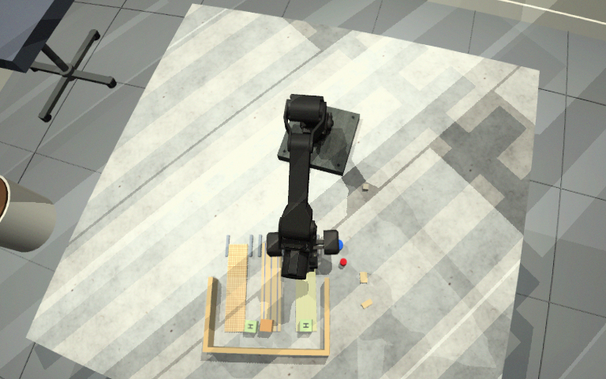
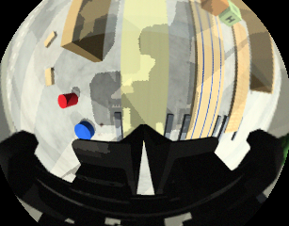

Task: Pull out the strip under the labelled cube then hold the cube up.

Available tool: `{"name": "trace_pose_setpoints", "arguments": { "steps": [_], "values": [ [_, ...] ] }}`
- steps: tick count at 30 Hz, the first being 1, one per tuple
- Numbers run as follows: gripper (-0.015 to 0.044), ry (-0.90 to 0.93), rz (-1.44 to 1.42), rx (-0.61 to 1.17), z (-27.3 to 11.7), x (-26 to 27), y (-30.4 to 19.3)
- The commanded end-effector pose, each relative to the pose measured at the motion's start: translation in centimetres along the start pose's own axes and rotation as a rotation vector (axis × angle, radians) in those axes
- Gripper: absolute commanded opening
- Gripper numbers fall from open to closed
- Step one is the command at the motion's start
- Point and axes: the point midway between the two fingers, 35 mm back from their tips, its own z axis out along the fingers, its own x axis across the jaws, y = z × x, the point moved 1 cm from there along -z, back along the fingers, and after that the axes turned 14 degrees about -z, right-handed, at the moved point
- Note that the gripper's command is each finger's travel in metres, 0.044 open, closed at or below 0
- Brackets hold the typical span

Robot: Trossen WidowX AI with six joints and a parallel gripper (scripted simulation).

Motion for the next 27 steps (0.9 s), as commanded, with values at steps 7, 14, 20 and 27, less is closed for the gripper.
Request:
{"name": "trace_pose_setpoints", "arguments": {
  "steps": [7,14,20,27],
  "values": [
    [0.0,-0.003,0.006,0.004,0.27,-0.03,-0.06],
    [0.0,-0.003,0.006,0.004,0.34,-0.03,-0.06],
    [0.0,-0.003,0.006,0.004,0.4,-0.04,-0.06],
    [0.0,-0.003,0.006,0.004,0.47,-0.04,-0.03]
  ]
}}
